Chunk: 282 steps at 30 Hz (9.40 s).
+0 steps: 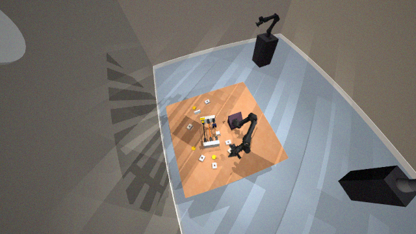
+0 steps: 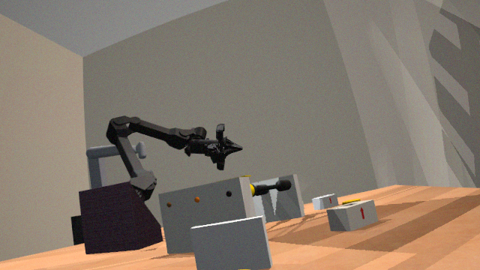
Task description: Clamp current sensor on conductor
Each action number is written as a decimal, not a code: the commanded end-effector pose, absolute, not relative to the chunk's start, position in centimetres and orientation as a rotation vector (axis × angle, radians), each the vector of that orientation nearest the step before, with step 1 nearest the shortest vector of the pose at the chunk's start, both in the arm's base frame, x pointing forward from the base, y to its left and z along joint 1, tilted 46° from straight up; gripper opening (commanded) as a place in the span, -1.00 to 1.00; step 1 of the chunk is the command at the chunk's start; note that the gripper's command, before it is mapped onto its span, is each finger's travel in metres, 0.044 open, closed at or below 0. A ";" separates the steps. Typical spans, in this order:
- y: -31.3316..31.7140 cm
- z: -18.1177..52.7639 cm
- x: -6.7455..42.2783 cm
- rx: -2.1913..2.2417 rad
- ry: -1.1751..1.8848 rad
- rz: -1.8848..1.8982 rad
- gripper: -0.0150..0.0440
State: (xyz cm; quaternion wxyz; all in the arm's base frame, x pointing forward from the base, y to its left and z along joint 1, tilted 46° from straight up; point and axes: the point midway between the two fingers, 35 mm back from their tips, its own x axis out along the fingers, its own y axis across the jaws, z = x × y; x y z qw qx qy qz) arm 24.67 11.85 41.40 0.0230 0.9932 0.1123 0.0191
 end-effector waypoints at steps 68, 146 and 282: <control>0.0 32.3 31.6 0.000 -0.050 0.000 1.00; -4.8 7.6 24.1 0.834 1.220 0.300 0.63; -1.7 8.7 19.7 1.544 1.551 -0.269 0.59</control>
